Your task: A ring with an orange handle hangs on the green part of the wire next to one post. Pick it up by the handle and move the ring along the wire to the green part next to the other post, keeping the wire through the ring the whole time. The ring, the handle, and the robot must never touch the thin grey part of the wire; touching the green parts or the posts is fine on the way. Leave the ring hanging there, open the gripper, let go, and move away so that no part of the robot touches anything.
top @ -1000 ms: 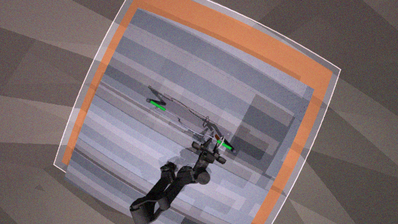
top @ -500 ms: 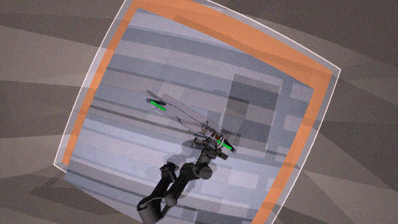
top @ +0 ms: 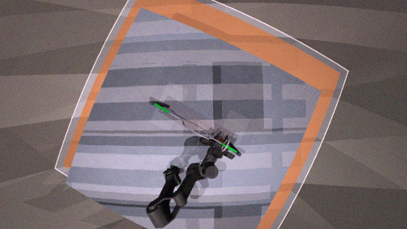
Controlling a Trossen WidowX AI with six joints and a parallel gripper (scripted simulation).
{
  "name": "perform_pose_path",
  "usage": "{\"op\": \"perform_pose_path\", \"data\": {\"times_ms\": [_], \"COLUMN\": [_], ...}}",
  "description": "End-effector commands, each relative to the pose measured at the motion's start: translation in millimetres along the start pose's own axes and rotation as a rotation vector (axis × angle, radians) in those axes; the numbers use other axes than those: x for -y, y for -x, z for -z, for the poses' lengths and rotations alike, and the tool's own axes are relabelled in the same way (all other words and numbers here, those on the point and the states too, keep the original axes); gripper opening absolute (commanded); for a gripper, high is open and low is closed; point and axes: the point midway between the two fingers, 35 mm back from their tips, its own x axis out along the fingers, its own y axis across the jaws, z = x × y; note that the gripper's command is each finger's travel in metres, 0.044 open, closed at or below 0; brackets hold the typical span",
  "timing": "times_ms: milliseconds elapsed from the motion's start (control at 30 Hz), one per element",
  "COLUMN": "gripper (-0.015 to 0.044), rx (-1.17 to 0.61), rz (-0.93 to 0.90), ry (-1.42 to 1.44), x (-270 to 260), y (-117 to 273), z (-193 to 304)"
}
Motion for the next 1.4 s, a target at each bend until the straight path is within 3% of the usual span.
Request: {"op": "perform_pose_path", "data": {"times_ms": [0, 500, 900, 1367], "gripper": [0.016, 0.016, -0.015, -0.015], "rx": [0.001, 0.001, -0.001, -0.001], "rz": [0.004, 0.004, 0.0, 0.001], "ry": [-0.005, -0.005, -0.001, -0.002], "x": [0.8, 0.8, 0.1, 1.5], "y": [-2.0, -2.0, -1.8, -0.7], "z": [0.3, 0.3, 0.7, -7.3]}}
